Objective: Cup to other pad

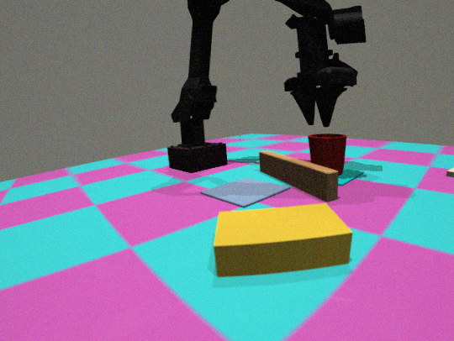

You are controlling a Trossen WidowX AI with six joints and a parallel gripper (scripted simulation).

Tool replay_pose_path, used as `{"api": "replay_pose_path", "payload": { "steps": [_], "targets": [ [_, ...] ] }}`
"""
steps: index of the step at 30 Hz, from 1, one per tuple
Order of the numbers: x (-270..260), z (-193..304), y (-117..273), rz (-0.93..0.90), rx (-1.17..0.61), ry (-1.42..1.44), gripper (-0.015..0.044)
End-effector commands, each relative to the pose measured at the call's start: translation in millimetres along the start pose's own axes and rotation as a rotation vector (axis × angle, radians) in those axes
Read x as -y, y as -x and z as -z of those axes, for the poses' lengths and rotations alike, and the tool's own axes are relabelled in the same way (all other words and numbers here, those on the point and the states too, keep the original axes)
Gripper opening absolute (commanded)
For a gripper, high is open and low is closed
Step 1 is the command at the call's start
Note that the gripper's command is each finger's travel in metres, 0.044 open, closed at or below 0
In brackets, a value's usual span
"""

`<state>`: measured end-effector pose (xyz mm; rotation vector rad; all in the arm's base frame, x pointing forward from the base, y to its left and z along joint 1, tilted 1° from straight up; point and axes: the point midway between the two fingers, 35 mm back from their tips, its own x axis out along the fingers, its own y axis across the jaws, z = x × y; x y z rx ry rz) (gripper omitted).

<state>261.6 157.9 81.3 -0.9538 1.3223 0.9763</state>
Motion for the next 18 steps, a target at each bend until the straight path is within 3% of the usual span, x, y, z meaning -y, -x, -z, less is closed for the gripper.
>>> {"api": "replay_pose_path", "payload": {
  "steps": [1,3,18],
  "targets": [
    [0,0,1,0.001,0.0,0.0,0.039],
    [1,-1,5,0.001,0.001,0.0,0.044],
    [1,1,59,0.002,0.008,0.005,0.044]
  ]
}}
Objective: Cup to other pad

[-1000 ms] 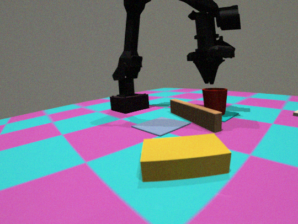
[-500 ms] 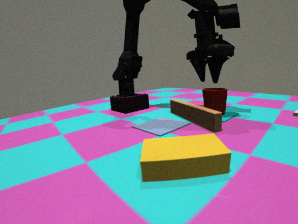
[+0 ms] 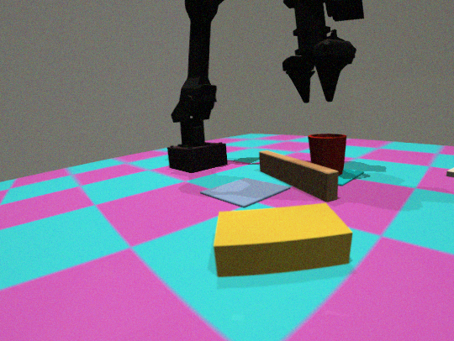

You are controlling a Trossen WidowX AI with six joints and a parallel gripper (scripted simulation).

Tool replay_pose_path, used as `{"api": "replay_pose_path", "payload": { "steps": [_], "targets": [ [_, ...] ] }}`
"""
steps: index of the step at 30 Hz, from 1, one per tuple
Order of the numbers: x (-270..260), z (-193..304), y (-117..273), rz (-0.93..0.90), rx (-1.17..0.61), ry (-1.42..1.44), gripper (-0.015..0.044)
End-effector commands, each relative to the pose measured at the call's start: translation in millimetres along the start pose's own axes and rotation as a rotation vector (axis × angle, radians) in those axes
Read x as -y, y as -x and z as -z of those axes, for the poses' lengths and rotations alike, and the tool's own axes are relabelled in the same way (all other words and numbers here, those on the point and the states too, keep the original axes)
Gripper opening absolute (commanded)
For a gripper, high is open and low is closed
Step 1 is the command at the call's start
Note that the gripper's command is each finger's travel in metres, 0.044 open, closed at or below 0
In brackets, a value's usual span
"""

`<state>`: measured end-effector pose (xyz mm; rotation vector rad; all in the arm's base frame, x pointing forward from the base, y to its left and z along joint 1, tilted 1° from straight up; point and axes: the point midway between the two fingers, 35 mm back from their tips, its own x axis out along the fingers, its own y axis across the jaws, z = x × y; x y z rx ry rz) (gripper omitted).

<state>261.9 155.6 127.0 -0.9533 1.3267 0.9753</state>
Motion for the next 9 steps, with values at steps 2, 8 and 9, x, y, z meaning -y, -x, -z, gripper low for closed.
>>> {"api": "replay_pose_path", "payload": {
  "steps": [2,8,9],
  "targets": [
    [-0.1,0.7,17.7,0.004,0.012,0.007,0.044],
    [0.8,1.2,14.1,0.005,0.005,0.001,0.044],
    [0.8,1.2,14.1,0.005,0.005,0.001,0.044]
  ]
}}
